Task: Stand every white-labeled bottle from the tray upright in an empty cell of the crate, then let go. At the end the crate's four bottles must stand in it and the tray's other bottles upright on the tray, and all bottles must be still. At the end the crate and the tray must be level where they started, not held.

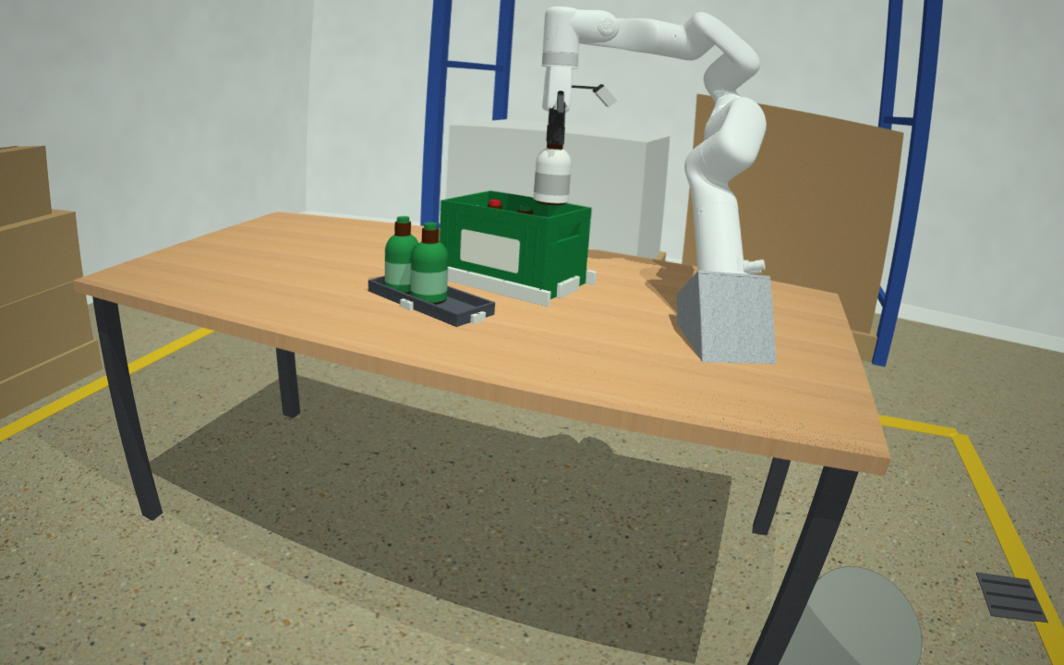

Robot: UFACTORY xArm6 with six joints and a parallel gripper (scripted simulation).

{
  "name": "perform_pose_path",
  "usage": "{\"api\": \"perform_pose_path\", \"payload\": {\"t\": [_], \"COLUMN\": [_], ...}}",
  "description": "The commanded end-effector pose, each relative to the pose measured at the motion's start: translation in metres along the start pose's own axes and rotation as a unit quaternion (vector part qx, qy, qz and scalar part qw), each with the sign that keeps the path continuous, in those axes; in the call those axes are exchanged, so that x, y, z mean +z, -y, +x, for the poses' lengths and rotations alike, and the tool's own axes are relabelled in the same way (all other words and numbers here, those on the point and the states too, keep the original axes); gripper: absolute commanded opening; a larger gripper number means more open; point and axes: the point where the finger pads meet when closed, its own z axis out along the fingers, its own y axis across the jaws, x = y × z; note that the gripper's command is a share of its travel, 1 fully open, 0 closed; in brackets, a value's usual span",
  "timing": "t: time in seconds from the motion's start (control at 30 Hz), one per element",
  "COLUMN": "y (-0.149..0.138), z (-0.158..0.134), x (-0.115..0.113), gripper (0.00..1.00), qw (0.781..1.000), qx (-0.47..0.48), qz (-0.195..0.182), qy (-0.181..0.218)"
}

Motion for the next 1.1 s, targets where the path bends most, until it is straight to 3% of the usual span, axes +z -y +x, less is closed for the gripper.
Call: {"api": "perform_pose_path", "payload": {"t": [0.0, 1.07], "y": [0.004, 0.024], "z": [0.003, 0.022], "x": [-0.001, -0.001], "gripper": [0.0, 0.0], "qw": [1.0, 1.0], "qx": [0.001, 0.001], "qz": [0.0, 0.0], "qy": [0.002, 0.002]}}
